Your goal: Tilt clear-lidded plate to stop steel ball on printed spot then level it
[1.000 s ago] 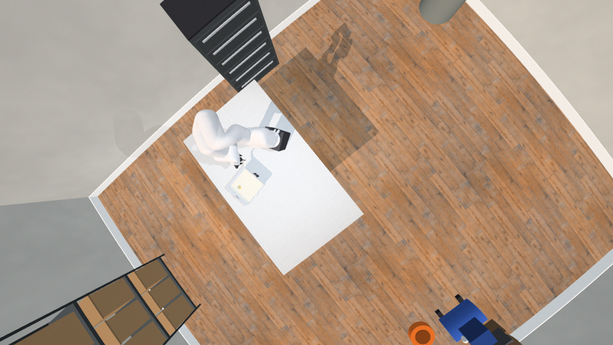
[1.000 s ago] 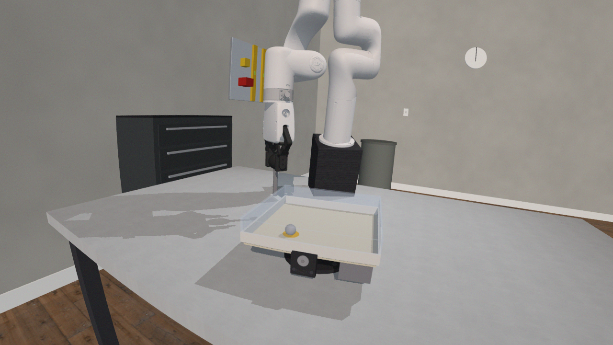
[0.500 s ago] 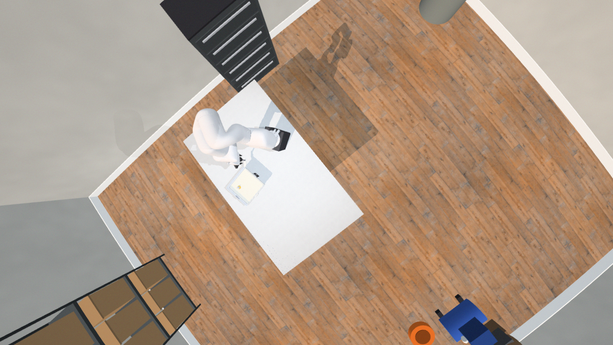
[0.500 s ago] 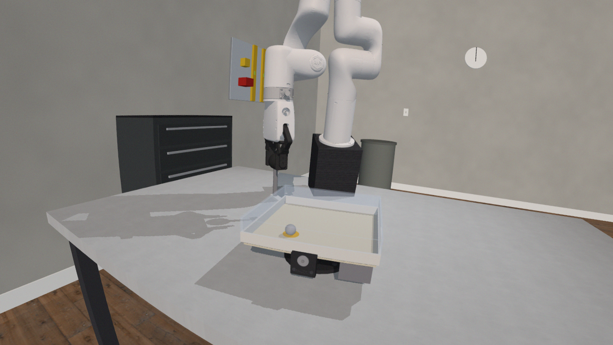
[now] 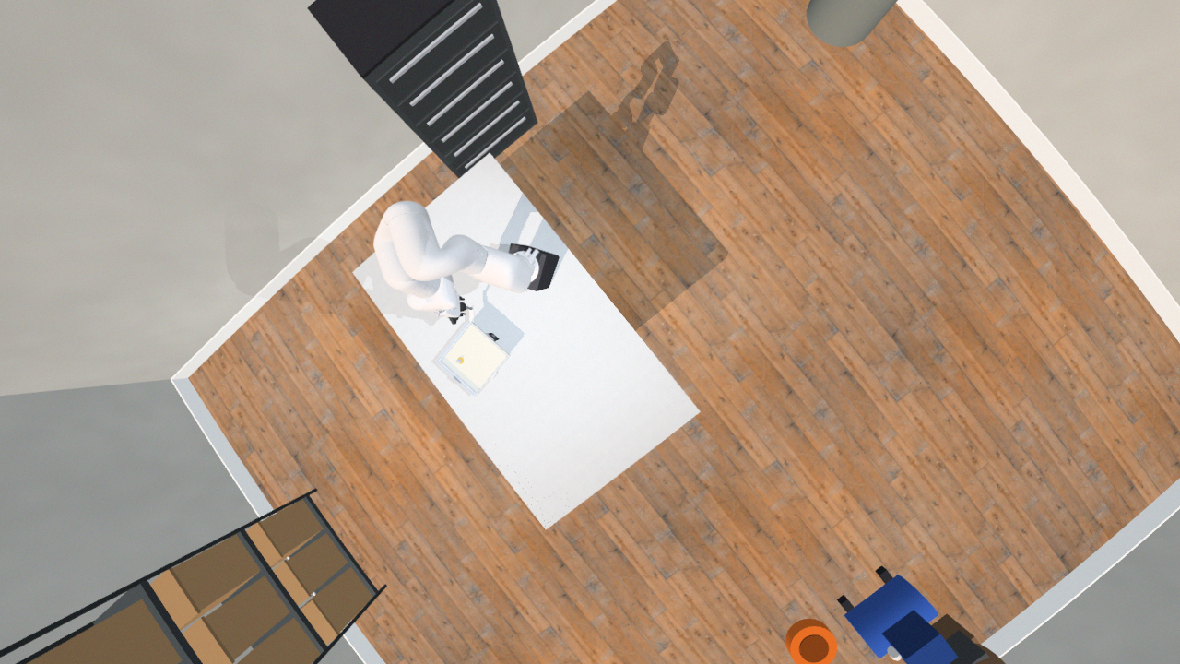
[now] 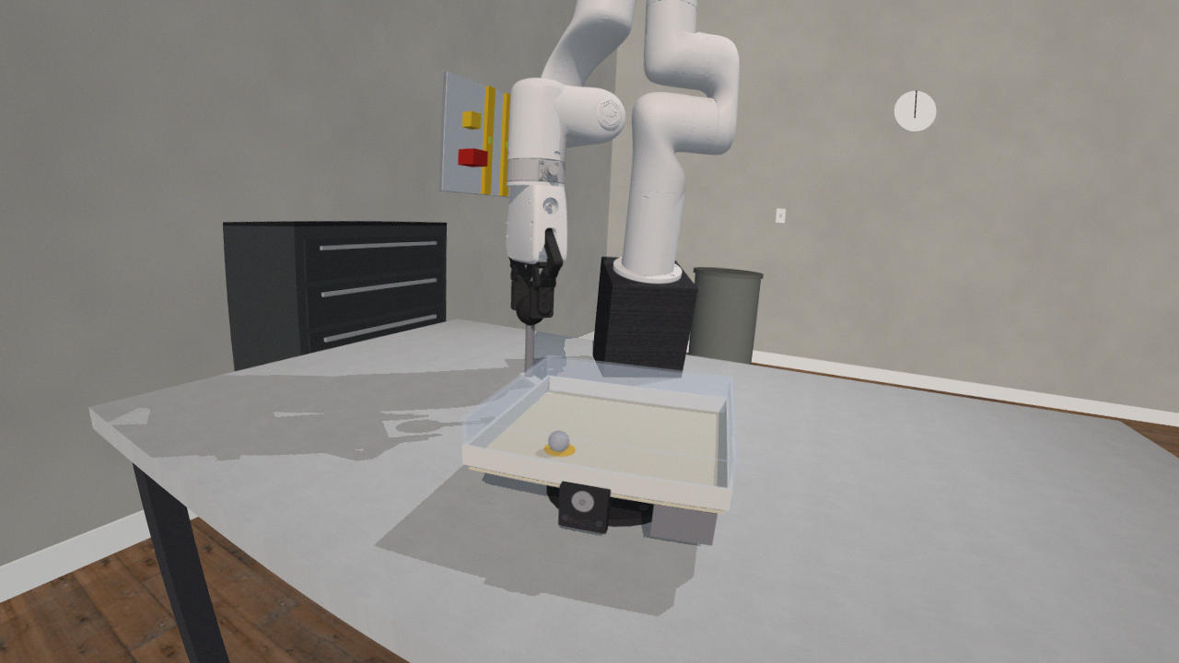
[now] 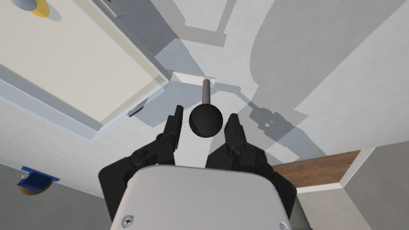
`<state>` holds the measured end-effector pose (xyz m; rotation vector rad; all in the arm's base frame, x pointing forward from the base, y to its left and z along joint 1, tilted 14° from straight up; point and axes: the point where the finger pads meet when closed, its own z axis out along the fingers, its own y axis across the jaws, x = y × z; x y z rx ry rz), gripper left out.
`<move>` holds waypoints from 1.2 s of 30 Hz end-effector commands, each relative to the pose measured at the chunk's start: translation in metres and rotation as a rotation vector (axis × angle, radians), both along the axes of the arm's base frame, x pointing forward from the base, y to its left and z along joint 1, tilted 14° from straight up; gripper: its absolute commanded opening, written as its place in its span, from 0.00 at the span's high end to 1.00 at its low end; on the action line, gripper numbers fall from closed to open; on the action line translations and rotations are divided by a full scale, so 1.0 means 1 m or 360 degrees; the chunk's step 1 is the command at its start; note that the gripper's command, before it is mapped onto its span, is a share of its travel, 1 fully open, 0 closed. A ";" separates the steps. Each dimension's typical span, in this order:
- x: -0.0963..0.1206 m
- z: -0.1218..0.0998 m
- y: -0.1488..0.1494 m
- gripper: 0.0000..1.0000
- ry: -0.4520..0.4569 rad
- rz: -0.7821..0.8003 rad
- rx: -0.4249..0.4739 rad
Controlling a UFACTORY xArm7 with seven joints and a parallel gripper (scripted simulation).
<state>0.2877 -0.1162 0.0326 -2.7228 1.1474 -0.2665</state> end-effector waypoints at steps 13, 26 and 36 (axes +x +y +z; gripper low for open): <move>-0.005 0.027 -0.003 0.39 -0.0004 -0.0001 -0.0003; -0.009 0.043 -0.005 0.39 -0.0004 -0.0001 -0.0004; -0.010 0.045 -0.005 0.00 -0.0004 -0.0001 -0.0004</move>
